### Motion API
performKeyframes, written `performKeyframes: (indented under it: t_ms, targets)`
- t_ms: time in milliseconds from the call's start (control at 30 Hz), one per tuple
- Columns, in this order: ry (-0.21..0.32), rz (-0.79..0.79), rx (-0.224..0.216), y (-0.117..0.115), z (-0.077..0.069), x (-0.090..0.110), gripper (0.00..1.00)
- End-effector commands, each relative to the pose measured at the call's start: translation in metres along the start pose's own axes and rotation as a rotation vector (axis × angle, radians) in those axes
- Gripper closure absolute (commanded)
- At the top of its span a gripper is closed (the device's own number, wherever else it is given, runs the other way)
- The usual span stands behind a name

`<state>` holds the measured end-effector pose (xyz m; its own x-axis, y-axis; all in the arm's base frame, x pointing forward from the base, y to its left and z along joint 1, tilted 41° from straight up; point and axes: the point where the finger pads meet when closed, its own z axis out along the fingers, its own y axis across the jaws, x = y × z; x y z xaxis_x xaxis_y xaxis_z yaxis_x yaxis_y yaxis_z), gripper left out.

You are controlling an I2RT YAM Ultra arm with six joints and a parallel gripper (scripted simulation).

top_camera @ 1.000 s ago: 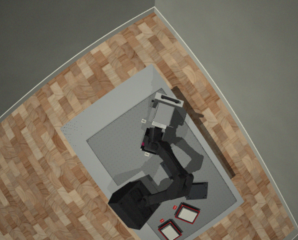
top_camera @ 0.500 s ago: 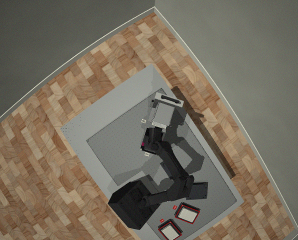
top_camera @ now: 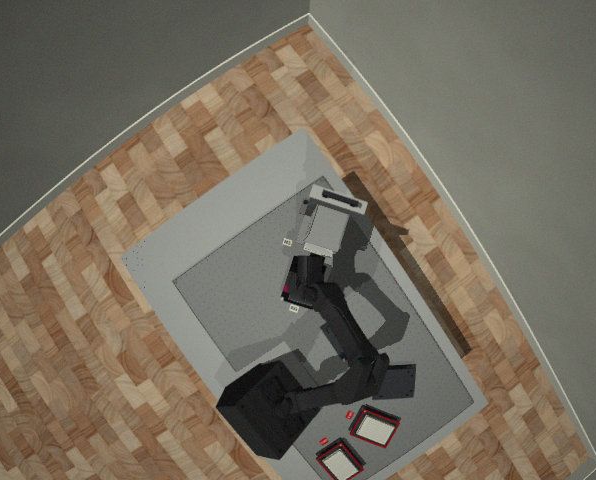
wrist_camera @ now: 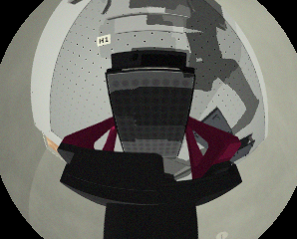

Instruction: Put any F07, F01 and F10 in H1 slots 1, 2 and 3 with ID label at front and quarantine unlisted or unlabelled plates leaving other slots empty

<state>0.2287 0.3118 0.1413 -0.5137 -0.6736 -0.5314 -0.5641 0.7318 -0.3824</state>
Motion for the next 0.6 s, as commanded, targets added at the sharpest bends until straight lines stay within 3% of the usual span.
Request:
performKeyframes:
  t_ms: [0,567]
  targets:
    - [-0.015,-0.002,-0.009,0.003,-0.010,-0.002,0.14]
    - [-0.015,-0.002,-0.010,0.003,-0.049,-0.002,0.14]
